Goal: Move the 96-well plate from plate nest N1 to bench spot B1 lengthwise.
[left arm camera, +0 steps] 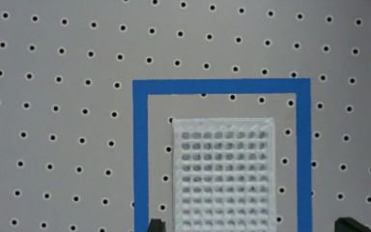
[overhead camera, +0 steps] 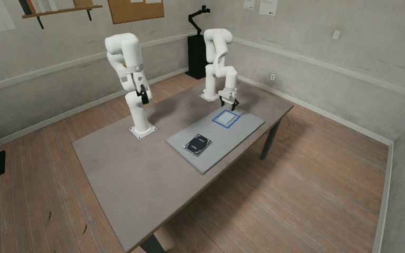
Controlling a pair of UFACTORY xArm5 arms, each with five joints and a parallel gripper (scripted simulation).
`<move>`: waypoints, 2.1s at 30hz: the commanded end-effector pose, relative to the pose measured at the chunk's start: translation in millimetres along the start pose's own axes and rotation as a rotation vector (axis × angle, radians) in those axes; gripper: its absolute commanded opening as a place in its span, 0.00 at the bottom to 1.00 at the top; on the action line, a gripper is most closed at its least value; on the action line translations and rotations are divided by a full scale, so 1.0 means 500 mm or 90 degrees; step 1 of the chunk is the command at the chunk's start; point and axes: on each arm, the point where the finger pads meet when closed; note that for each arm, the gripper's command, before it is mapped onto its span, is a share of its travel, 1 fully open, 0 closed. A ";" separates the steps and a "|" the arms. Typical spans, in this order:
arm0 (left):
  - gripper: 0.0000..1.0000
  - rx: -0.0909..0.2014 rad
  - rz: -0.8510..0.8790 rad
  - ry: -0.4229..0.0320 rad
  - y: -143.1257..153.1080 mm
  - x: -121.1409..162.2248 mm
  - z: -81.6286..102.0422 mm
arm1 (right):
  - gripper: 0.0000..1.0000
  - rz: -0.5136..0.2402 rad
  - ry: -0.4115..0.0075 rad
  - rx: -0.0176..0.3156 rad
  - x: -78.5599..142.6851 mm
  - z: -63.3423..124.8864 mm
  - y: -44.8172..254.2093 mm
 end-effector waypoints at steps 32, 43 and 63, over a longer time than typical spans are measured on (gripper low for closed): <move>1.00 -0.002 0.000 0.001 -0.046 -0.176 0.003 | 1.00 0.000 0.000 -0.002 0.000 0.002 -0.001; 1.00 -0.002 0.000 0.002 -0.060 -0.234 0.003 | 1.00 0.000 0.000 -0.002 0.000 0.002 -0.001; 1.00 -0.002 0.000 0.002 -0.060 -0.234 0.003 | 1.00 0.000 0.000 -0.002 0.000 0.002 -0.001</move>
Point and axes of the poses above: on each arm, the point where the finger pads meet when closed, its own z axis back along the fingers, its own y axis across the jaws, x = y × z, and after that the axes turned 12 degrees about -z, right-handed
